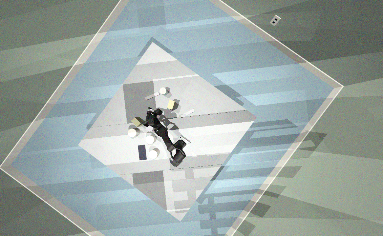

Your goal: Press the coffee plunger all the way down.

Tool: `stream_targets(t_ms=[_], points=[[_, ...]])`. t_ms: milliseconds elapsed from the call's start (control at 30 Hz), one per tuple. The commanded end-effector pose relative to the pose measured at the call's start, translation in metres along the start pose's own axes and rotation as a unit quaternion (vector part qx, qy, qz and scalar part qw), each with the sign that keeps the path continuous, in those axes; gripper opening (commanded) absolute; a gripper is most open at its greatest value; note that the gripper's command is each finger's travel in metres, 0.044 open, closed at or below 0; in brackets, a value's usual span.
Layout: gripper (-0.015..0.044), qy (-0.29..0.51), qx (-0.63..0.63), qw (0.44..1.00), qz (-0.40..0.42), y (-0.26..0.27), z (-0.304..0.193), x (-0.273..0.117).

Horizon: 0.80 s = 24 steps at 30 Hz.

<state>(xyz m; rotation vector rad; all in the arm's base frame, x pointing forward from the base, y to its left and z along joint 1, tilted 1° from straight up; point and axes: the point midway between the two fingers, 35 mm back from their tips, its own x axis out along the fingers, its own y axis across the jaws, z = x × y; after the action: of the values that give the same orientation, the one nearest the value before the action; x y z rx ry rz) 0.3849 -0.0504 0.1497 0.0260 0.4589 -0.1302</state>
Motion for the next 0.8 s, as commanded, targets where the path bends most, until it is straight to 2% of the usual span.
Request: stream_targets(t_ms=[0, 767], points=[[0.0117, 0.014, 0.000, 1.000, 0.000, 0.0000, -0.0076, 0.0036], [0.0117, 0.014, 0.000, 1.000, 0.000, -0.0001, -0.0058, 0.0055]])
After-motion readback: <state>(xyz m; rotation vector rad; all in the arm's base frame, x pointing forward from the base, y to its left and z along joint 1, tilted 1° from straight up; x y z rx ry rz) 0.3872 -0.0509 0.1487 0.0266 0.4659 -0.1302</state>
